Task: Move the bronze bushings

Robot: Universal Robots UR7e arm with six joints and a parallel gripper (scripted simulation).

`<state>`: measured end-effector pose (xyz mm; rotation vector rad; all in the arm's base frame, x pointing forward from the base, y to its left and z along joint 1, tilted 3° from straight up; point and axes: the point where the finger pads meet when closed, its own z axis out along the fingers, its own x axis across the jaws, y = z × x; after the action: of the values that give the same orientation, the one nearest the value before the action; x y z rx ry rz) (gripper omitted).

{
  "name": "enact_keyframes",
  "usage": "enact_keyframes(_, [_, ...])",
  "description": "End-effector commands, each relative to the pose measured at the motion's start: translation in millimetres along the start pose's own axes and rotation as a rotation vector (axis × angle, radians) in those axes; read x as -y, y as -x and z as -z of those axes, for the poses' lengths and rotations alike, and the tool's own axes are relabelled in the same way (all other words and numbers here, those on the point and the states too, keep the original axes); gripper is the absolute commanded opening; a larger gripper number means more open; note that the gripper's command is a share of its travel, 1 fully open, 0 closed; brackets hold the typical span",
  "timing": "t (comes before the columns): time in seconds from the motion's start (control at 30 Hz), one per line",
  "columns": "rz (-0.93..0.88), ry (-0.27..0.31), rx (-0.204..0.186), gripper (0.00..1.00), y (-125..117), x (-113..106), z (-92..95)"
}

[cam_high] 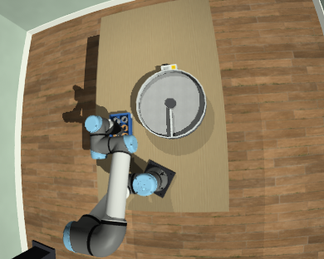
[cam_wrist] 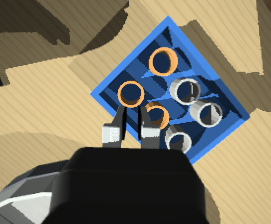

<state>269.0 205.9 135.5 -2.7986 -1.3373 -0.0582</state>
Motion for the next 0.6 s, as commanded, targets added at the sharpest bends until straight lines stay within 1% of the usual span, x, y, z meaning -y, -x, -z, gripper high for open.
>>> enact_keyframes(0.0, [-0.002, 0.005, 0.004, 0.36, -10.9, 10.9, -5.4])
enact_keyframes(0.57, [-0.002, 0.005, 0.004, 0.36, -12.0, 12.5, -6.1])
